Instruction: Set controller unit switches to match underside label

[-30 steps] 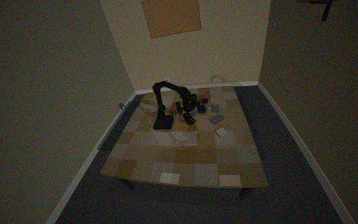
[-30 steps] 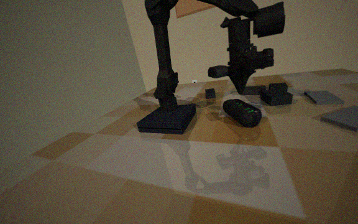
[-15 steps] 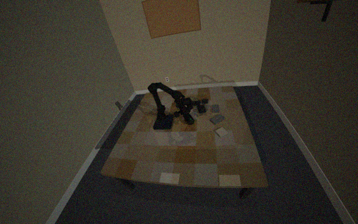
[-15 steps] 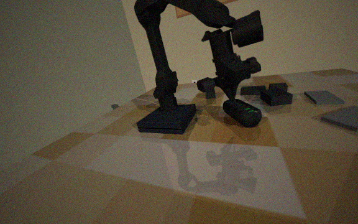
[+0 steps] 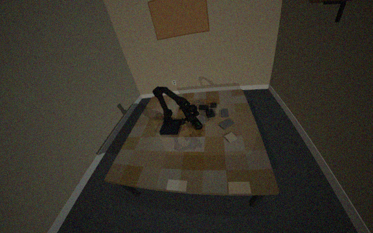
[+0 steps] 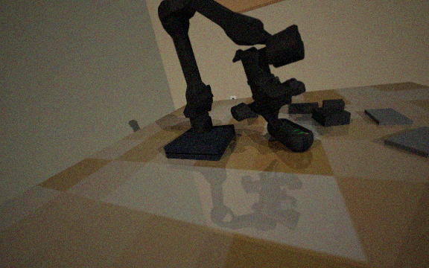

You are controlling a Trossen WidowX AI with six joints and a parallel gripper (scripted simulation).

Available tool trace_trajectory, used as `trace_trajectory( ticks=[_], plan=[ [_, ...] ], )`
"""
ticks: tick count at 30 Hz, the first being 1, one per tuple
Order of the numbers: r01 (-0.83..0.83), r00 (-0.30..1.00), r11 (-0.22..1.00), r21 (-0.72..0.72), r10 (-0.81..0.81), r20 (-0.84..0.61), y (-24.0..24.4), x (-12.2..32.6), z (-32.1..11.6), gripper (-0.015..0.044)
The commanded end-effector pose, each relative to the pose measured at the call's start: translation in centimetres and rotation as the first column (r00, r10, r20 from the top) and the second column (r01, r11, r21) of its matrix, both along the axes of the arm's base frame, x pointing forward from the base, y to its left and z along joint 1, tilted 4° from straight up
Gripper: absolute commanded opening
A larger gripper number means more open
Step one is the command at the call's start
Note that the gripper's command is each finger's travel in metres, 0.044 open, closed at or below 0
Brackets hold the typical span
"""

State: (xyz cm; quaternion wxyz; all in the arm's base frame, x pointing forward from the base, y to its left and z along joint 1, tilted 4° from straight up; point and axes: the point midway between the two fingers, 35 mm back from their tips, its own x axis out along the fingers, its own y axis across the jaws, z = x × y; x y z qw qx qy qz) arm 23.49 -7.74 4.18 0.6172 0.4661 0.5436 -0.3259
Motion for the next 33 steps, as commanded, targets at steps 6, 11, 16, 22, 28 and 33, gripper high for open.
trace_trajectory(
  ticks=[6, 11, 16, 22, 28, 33],
  plan=[
    [-0.004, 1.000, 1.000, 0.013, 0.004, -0.014, 0.2, -0.4, -2.1, 0.0000],
    [-0.004, 1.000, 1.000, 0.016, 0.004, -0.016, 0.2, -0.4, -3.1, 0.0000],
    [-0.004, 1.000, 1.000, 0.018, 0.004, -0.017, 0.2, -0.5, -4.0, 0.0000],
    [-0.004, 1.000, 1.000, 0.018, 0.004, -0.017, 0.2, -0.5, -4.1, 0.0000],
    [-0.004, 1.000, 1.000, 0.018, 0.004, -0.017, 0.2, -0.5, -4.1, 0.0000],
    [-0.004, 1.000, 1.000, 0.018, 0.004, -0.017, 0.3, -0.4, -4.1, 0.0000]
  ],
)
